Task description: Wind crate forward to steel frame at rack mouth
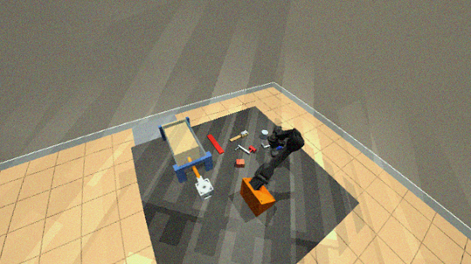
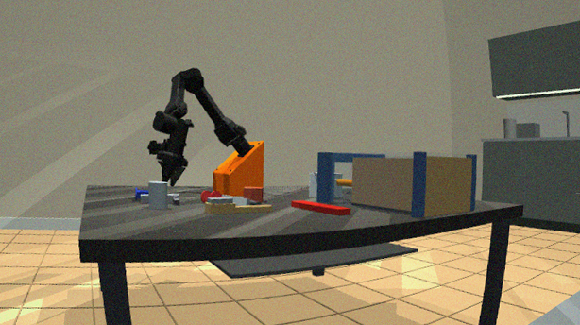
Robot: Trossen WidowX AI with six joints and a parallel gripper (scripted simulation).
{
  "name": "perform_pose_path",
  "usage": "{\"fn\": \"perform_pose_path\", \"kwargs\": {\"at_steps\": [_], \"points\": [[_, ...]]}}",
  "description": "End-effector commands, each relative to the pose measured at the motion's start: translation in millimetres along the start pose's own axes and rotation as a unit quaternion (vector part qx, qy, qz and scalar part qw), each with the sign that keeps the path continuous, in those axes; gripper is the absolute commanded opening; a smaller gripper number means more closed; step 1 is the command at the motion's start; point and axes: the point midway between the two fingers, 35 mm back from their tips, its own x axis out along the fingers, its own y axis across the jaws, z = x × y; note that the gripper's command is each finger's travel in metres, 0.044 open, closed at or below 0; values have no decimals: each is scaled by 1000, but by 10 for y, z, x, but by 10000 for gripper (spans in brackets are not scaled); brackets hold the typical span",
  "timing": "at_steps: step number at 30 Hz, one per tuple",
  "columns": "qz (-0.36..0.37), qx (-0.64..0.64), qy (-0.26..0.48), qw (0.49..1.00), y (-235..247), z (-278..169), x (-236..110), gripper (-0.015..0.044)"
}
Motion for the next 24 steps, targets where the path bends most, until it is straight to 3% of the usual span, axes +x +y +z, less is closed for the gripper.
{"fn": "perform_pose_path", "kwargs": {"at_steps": [1,24], "points": [[-22,126,44,991,302,-657,-39,440],[-82,390,66,915,605,-2220,-524,440]]}}
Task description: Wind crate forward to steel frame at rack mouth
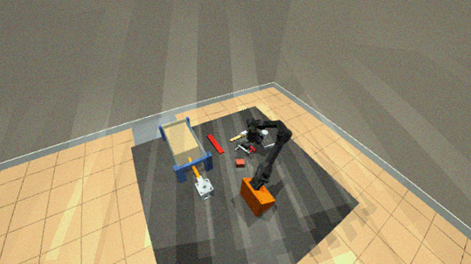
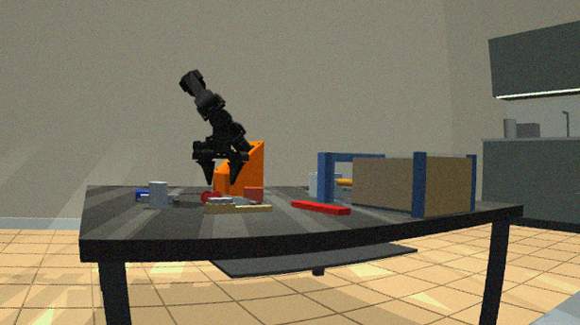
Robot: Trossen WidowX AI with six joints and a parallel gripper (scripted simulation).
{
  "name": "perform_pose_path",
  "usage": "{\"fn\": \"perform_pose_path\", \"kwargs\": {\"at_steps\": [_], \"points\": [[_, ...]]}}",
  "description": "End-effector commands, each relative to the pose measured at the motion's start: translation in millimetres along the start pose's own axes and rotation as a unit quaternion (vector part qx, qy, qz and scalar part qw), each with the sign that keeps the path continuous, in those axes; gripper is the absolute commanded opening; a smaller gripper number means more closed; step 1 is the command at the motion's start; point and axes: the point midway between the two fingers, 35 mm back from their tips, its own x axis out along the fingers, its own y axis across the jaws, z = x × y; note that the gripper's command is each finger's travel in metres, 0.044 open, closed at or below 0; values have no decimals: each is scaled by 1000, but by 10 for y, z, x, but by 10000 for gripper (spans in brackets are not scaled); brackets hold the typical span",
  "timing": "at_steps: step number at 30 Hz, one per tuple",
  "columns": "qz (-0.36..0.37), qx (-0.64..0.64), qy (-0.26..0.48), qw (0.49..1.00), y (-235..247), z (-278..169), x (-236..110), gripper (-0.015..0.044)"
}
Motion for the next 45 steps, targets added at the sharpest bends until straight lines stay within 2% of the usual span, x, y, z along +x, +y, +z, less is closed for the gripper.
{"fn": "perform_pose_path", "kwargs": {"at_steps": [1,10,19,38,45], "points": [[-9,74,-8,997,-294,-385,-67,440],[-9,74,-8,997,-293,-385,-58,440],[-8,74,-8,997,-274,-335,373,440],[-8,74,-8,997,-276,-330,532,440],[-5,79,-9,997,-249,-315,495,256]]}}
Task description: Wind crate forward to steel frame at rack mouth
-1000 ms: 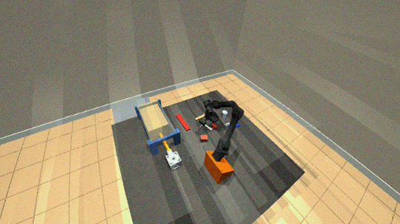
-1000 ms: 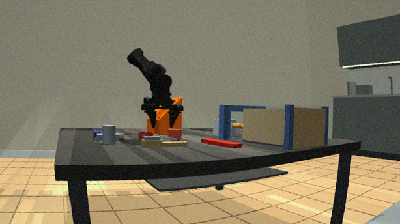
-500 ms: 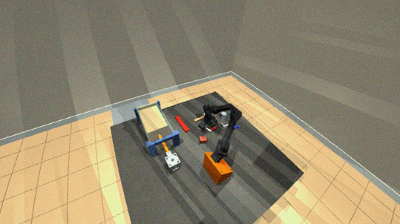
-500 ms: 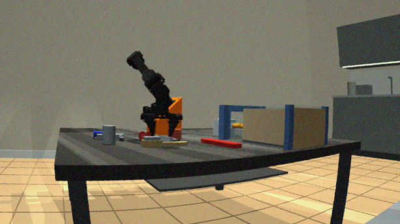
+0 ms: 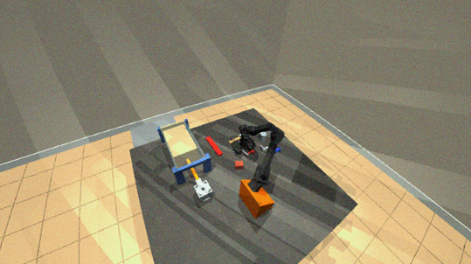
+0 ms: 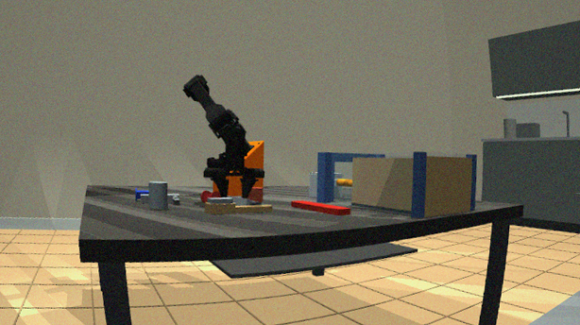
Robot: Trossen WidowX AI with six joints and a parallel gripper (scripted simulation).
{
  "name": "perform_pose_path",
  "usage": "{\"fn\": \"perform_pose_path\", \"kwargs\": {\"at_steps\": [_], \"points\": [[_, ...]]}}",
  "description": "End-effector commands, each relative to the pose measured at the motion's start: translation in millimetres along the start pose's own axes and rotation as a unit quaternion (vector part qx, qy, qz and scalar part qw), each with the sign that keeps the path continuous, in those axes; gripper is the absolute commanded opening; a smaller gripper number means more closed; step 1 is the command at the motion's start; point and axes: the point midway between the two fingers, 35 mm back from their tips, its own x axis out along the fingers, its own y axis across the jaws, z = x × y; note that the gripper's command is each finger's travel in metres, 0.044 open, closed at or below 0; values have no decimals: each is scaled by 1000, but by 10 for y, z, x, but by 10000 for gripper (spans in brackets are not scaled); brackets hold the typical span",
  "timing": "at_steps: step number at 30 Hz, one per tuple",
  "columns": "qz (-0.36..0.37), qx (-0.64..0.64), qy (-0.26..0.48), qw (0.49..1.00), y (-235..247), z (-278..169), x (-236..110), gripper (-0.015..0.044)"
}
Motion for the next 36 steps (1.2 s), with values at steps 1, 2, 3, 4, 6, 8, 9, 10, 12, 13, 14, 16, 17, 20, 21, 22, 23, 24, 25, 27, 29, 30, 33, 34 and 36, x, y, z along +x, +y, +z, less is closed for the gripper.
{"fn": "perform_pose_path", "kwargs": {"at_steps": [1,2,3,4,6,8,9,10,12,13,14,16,17,20,21,22,23,24,25,27,29,30,33,34,36], "points": [[0,1,0,1000,5,2,-5,230],[0,1,0,1000,5,2,-5,204],[0,1,0,1000,5,2,-5,177],[0,1,0,1000,5,2,-5,151],[0,1,0,1000,5,2,-5,99],[0,1,0,1000,5,2,-5,46],[0,1,0,1000,5,2,-5,40],[0,1,0,1000,5,2,-5,33],[0,1,0,1000,5,2,-5,20],[0,1,0,1000,5,2,-5,13],[0,1,0,1000,5,2,-5,6],[0,1,0,1000,5,2,-5,0],[0,1,0,1000,5,2,-5,0],[0,1,0,1000,5,2,-5,0],[0,1,0,1000,5,2,-5,0],[0,1,0,1000,6,-5,-31,0],[-1,1,1,1000,7,-18,-84,0],[-2,1,1,1000,8,-36,-168,0],[-3,1,1,1000,9,-55,-273,0],[-6,1,2,1000,9,-88,-552,0],[-7,1,2,1000,8,-94,-899,0],[-7,1,2,1000,7,-88,-1002,0],[-7,0,1,1000,4,-40,-1365,0],[-6,0,1,1000,4,-18,-1472,0],[-6,0,1,1000,4,4,-1563,0]]}}
